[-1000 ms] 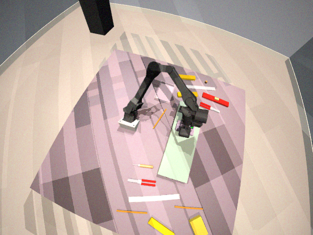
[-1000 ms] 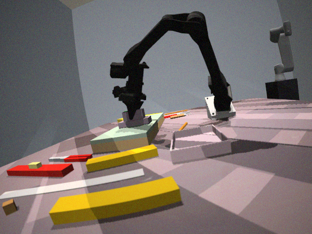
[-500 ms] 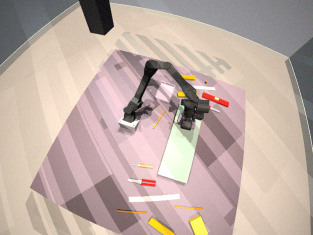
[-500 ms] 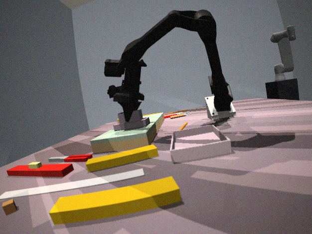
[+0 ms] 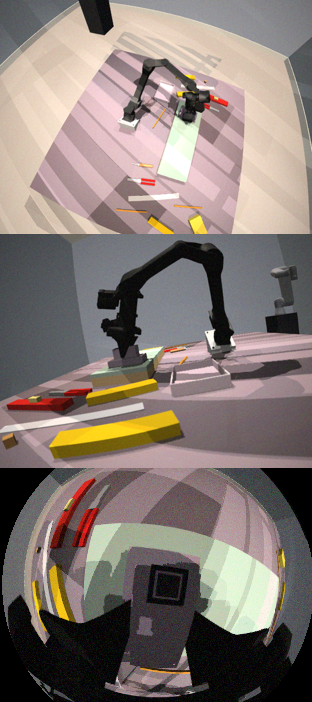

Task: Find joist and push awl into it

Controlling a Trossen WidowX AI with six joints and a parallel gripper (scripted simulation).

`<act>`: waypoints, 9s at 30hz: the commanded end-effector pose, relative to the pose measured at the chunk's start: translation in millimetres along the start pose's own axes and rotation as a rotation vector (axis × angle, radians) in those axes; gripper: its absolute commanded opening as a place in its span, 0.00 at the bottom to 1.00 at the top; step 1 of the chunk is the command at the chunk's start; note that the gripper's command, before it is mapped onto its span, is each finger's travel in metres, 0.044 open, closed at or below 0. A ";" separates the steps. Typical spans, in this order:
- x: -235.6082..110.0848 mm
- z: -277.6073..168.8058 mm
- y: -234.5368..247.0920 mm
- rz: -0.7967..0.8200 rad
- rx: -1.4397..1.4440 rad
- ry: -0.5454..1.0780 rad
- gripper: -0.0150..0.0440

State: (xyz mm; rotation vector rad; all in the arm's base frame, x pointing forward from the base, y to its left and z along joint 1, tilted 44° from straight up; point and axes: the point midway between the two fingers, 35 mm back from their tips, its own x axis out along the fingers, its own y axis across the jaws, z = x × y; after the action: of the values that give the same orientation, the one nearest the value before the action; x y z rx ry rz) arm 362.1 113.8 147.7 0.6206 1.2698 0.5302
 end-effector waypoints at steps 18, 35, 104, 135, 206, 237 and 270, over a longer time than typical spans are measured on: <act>-0.7 -0.3 32.4 0.009 -0.011 -0.001 0.25; -0.3 -1.7 9.6 0.017 -0.017 0.003 0.25; 2.3 1.3 -220.8 0.008 -0.020 0.003 0.25; 1.6 3.2 -323.9 0.002 -0.022 0.001 0.25; -100.5 58.0 -256.4 0.022 -0.266 0.014 0.25; -99.6 21.2 -32.9 0.140 -0.792 0.026 0.25; -112.8 -130.5 121.5 0.368 -1.335 0.004 0.25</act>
State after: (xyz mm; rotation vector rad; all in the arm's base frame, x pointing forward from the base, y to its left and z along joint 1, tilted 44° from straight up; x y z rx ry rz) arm 222.0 138.7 280.6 -0.2766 0.6037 1.4596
